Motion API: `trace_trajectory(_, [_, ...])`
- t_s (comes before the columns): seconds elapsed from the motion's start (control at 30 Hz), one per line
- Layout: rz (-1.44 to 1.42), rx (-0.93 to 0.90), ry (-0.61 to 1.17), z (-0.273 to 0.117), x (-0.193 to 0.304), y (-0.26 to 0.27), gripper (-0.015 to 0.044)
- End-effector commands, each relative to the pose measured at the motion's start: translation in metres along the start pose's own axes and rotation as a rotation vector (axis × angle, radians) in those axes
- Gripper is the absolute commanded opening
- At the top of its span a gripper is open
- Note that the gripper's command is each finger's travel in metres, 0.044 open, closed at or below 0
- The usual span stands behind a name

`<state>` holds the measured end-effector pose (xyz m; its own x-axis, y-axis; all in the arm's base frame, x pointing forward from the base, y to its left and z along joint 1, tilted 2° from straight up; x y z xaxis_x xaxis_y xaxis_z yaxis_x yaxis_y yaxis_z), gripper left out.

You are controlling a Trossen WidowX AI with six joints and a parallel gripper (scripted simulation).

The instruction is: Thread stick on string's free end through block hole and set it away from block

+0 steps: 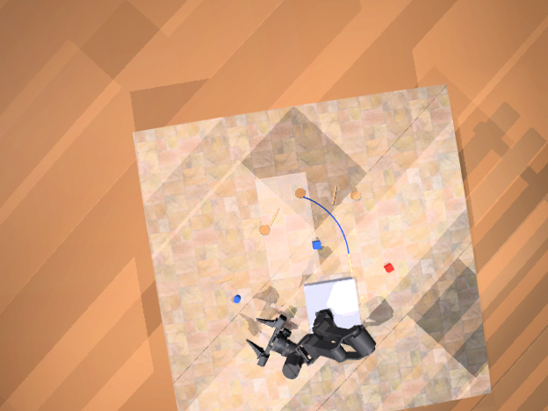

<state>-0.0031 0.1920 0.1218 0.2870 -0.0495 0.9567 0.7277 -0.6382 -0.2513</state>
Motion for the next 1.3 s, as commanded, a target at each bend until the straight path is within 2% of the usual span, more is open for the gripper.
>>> trace_trajectory(0.0, [0.0, 0.0, 0.0, 0.0, 0.0, 0.0, 0.0426])
trace_trajectory(0.1, [0.007, -0.022, -0.009, 0.005, 0.001, 0.001, 0.044])
trace_trajectory(0.33, [0.115, -0.268, -0.109, 0.059, 0.012, 0.028, 0.044])
trace_trajectory(0.7, [0.463, -0.73, -0.265, 0.115, 0.036, 0.124, 0.044])
trace_trajectory(1.0, [0.896, -1.109, -0.32, 0.109, 0.052, 0.212, 0.044])
trace_trajectory(1.27, [1.384, -1.451, -0.276, 0.069, 0.071, 0.294, 0.044])
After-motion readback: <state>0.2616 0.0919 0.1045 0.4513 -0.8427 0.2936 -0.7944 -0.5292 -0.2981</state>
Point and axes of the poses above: the point midway between the two fingers, 35 mm back from their tips, its own z axis out along the fingers, its own y axis across the jaws, x = y × z, the point moved 7 cm from there along -z, back along the fingers, and after that the axes turned 9 degrees about z, right-handed, at the moved point
